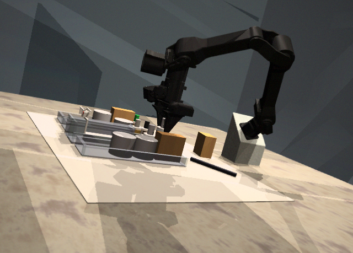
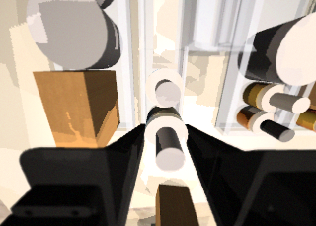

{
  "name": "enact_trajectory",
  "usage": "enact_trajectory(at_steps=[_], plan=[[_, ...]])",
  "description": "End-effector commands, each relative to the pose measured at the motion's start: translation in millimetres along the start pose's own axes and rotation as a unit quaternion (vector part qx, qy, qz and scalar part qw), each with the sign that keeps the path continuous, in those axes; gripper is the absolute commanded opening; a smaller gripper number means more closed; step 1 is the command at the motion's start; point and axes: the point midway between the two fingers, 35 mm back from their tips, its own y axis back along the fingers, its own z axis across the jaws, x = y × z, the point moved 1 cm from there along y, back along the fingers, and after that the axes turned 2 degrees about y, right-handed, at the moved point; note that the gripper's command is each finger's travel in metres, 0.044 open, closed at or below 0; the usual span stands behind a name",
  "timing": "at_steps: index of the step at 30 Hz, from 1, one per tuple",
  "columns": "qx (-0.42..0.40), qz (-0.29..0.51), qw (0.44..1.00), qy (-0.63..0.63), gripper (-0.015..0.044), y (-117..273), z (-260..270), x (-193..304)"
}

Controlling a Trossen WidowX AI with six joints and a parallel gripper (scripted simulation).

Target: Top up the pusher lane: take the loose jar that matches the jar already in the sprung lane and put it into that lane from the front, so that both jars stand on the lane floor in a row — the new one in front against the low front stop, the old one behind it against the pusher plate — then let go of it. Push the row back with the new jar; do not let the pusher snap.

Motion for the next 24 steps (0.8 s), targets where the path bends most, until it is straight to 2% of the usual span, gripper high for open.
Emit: enact_trajectory(at_steps=[1,24], plan=[[-0.003,-0.007,1.000,0.006,0.0000,-2.5,1.4,-4.1],[-0.003,-0.007,1.000,0.005,0.0000,-10.8,1.8,-3.6]])
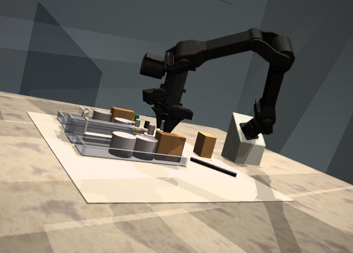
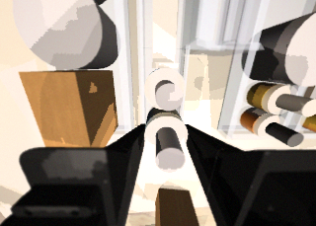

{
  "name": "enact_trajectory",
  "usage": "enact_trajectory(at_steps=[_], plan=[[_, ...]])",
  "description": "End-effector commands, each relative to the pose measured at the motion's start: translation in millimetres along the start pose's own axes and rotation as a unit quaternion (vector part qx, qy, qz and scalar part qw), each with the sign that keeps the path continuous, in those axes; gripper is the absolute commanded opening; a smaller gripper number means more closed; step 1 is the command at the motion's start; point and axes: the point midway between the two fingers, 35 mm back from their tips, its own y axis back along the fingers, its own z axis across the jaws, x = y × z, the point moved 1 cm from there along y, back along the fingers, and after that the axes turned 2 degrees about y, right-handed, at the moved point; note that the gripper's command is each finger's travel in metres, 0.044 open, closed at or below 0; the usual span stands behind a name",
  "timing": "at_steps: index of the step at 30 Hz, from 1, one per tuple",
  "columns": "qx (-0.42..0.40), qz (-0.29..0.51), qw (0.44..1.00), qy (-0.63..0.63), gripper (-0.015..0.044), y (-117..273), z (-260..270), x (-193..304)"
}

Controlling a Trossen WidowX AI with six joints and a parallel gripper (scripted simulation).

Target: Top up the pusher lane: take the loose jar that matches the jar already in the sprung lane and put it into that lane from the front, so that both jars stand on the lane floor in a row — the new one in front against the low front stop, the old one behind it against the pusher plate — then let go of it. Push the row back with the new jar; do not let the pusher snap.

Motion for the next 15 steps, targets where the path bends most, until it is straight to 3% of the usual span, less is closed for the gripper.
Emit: enact_trajectory(at_steps=[1,15], plan=[[-0.005,-0.006,1.000,0.006,0.0000,-3.1,2.1,-3.6],[-0.005,-0.006,1.000,0.006,0.0000,-8.1,2.8,-2.9]])
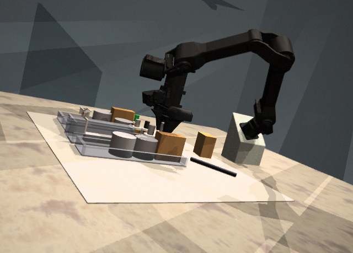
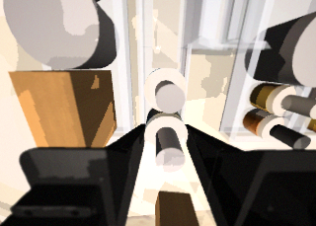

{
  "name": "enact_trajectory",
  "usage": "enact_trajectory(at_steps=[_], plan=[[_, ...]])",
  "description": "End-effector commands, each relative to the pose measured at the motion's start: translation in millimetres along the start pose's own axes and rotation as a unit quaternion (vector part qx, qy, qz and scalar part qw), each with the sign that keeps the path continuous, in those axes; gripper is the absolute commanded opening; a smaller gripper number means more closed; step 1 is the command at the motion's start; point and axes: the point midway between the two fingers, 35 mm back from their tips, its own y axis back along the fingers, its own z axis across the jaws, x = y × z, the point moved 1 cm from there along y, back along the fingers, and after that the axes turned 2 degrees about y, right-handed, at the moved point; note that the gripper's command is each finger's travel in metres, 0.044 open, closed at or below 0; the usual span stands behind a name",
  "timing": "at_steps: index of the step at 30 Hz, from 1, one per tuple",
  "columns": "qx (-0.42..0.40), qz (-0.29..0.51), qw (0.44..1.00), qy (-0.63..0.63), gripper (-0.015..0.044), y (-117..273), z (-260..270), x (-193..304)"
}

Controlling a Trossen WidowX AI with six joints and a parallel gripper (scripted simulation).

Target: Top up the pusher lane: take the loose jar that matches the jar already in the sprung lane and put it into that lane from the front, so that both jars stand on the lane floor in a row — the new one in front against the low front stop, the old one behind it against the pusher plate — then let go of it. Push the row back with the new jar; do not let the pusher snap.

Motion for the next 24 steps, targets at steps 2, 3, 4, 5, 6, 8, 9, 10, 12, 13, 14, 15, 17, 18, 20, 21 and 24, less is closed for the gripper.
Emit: enact_trajectory(at_steps=[2,3,4,5,6,8,9,10,12,13,14,15,17,18,20,21,24], plan=[[-0.005,-0.006,1.000,0.005,0.0000,-3.5,2.6,-3.0],[-0.005,-0.006,1.000,0.005,0.0000,-3.9,2.6,-3.0],[-0.005,-0.006,1.000,0.005,0.0000,-4.2,2.7,-2.9],[-0.005,-0.006,1.000,0.005,0.0000,-4.6,2.7,-2.9],[-0.005,-0.006,1.000,0.005,0.0000,-4.9,2.8,-2.8],[-0.005,-0.006,1.000,0.005,0.0000,-5.7,2.9,-2.7],[-0.006,-0.006,1.000,0.005,0.0000,-6.0,2.9,-2.7],[-0.006,-0.006,1.000,0.005,0.0000,-6.4,3.0,-2.6],[-0.006,-0.006,1.000,0.005,0.0000,-7.1,3.1,-2.5],[-0.006,-0.006,1.000,0.005,0.0000,-7.4,3.2,-2.4],[-0.006,-0.006,1.000,0.005,0.0000,-7.8,3.2,-2.4],[-0.006,-0.006,1.000,0.005,0.0000,-8.1,3.3,-2.3],[-0.006,-0.006,1.000,0.005,0.0000,-8.8,3.4,-2.2],[-0.006,-0.006,1.000,0.005,0.0000,-9.2,3.4,-2.1],[-0.006,-0.006,1.000,0.005,0.0000,-9.9,3.5,-2.0],[-0.006,-0.006,1.000,0.005,0.0000,-10.2,3.6,-2.0],[-0.006,-0.006,1.000,0.005,0.0000,-11.3,3.8,-1.8]])
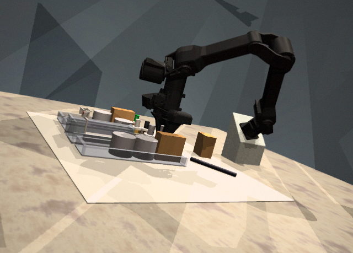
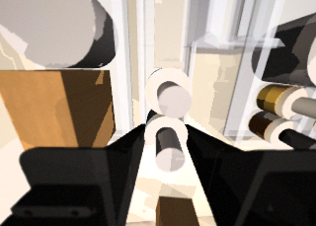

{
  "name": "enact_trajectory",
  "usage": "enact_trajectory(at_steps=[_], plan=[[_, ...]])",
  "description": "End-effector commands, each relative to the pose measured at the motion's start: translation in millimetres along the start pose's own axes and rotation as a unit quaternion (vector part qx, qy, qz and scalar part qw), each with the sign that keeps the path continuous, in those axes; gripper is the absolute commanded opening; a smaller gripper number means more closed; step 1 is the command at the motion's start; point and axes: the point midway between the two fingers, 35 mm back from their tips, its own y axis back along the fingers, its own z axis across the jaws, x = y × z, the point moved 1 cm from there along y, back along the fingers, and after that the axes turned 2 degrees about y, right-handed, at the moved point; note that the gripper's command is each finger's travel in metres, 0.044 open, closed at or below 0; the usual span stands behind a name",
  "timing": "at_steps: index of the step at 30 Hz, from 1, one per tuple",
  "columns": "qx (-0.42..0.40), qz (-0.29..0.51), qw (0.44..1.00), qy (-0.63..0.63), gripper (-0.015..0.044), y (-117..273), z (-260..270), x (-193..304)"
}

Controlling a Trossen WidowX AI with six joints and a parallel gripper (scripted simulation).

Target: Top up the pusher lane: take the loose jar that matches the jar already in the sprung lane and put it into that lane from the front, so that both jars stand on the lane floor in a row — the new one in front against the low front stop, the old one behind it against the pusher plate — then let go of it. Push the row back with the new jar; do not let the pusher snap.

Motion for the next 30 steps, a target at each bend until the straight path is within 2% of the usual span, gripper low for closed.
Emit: enact_trajectory(at_steps=[1,30], plan=[[-0.005,-0.004,1.000,0.003,0.0000,-2.9,2.4,-2.2],[-0.005,-0.004,1.000,0.003,0.0000,-3.2,2.5,1.7]])
